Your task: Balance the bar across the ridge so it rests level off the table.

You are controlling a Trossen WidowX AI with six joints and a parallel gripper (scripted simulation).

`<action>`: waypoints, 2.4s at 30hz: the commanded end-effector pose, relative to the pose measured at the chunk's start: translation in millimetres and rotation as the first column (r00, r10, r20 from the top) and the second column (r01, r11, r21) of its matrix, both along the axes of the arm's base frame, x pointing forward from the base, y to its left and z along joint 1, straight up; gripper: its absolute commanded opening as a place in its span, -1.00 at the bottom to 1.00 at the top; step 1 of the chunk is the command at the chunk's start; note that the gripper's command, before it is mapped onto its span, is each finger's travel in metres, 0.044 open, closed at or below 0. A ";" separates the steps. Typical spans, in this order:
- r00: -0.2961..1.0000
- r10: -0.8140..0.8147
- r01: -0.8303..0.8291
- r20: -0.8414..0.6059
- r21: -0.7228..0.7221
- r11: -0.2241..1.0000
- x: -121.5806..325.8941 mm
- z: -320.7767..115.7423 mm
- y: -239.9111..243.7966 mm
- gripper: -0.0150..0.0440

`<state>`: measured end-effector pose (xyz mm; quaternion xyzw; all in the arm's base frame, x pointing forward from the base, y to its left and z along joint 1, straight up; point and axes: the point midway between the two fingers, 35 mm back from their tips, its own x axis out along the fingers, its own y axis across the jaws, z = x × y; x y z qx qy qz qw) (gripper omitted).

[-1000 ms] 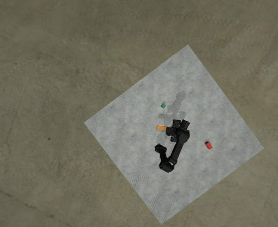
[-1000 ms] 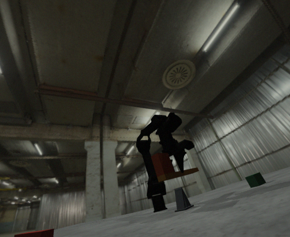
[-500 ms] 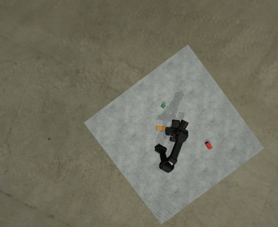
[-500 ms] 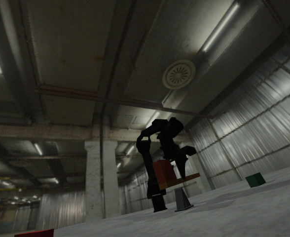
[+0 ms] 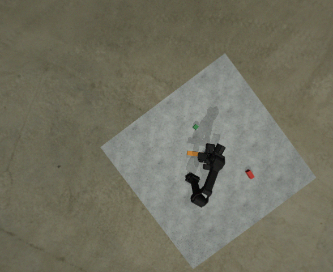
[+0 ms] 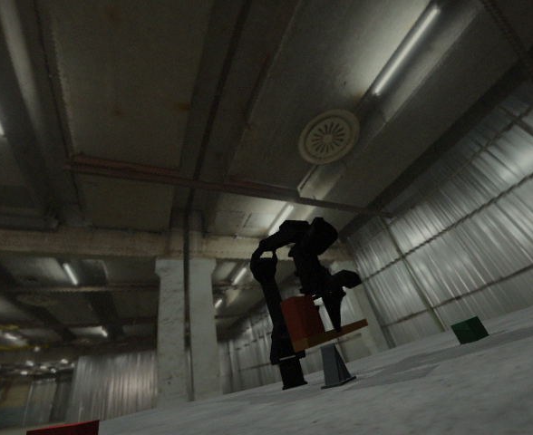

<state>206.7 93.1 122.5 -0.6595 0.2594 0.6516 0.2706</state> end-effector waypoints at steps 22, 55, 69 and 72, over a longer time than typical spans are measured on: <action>1.000 0.005 -0.005 0.003 -0.002 1.000 0.6 -2.0 -0.4 -0.49; 1.000 0.005 -0.005 0.003 -0.002 1.000 0.7 -4.7 -0.5 -0.49; 1.000 0.005 -0.005 0.003 -0.002 1.000 0.8 -5.9 -0.6 -0.49; 1.000 0.005 -0.005 0.003 -0.002 1.000 0.8 -6.2 -0.6 -0.49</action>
